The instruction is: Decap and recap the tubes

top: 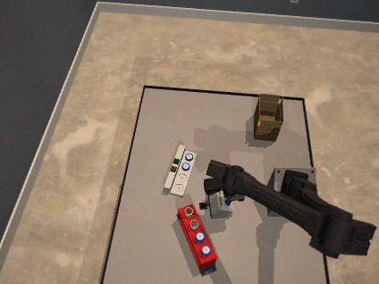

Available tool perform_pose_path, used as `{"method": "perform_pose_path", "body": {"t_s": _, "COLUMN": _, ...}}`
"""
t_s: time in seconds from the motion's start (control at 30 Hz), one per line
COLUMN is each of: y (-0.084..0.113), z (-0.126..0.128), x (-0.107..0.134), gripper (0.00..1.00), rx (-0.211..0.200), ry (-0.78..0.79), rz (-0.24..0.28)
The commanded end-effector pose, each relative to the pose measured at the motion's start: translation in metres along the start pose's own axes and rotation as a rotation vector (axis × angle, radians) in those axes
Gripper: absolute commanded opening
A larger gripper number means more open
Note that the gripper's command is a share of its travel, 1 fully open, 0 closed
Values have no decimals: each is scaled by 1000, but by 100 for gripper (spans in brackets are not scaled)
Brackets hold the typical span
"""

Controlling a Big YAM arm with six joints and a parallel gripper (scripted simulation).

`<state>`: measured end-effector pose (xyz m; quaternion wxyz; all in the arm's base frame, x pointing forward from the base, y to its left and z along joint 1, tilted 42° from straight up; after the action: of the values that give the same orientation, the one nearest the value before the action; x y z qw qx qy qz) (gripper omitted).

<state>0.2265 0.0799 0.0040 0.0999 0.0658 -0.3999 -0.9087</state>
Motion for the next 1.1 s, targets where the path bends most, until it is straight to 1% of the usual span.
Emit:
{"method": "perform_pose_path", "body": {"t_s": 0.0, "y": 3, "z": -3, "x": -9, "gripper": 0, "rx": 8, "ry": -29, "rz": -19}}
{"method": "perform_pose_path", "body": {"t_s": 0.27, "y": 3, "z": -3, "x": -9, "gripper": 0, "rx": 8, "ry": -29, "rz": -19}}
{"method": "perform_pose_path", "body": {"t_s": 0.3, "y": 1, "z": -8, "x": -7, "gripper": 0, "rx": 7, "ry": -52, "rz": -21}}
{"method": "perform_pose_path", "body": {"t_s": 0.37, "y": 3, "z": -9, "x": -10, "gripper": 0, "rx": 9, "ry": -49, "rz": -26}}
{"method": "perform_pose_path", "body": {"t_s": 0.4, "y": 3, "z": -4, "x": -9, "gripper": 0, "rx": 8, "ry": -29, "rz": -19}}
{"method": "perform_pose_path", "body": {"t_s": 0.47, "y": 3, "z": -4, "x": -9, "gripper": 0, "rx": 8, "ry": -29, "rz": -19}}
{"method": "perform_pose_path", "body": {"t_s": 0.5, "y": -9, "z": -3, "x": 0, "gripper": 0, "rx": 1, "ry": -42, "rz": 5}}
{"method": "perform_pose_path", "body": {"t_s": 0.67, "y": -24, "z": -3, "x": 1, "gripper": 0, "rx": -2, "ry": -43, "rz": 5}}
{"method": "perform_pose_path", "body": {"t_s": 0.77, "y": -24, "z": -3, "x": 1, "gripper": 0, "rx": -1, "ry": -43, "rz": 5}}
{"method": "perform_pose_path", "body": {"t_s": 0.8, "y": -18, "z": -5, "x": -2, "gripper": 0, "rx": 3, "ry": -49, "rz": -19}}
{"method": "perform_pose_path", "body": {"t_s": 0.83, "y": -15, "z": -5, "x": -4, "gripper": 0, "rx": 6, "ry": -48, "rz": -29}}
{"method": "perform_pose_path", "body": {"t_s": 0.93, "y": -16, "z": -4, "x": -9, "gripper": 0, "rx": 6, "ry": -30, "rz": -18}}
{"method": "perform_pose_path", "body": {"t_s": 1.07, "y": -16, "z": -4, "x": -9, "gripper": 0, "rx": 6, "ry": -30, "rz": -18}}
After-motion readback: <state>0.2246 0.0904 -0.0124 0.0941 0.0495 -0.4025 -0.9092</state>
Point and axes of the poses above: the point where the finger pads meet when closed, its own y axis back along the fingers, its own z axis across the jaws, x = y × z, the point moved 2 cm from there along y, back along the fingers, and after that the axes turned 5 degrees about -y, right-handed, at the moved point
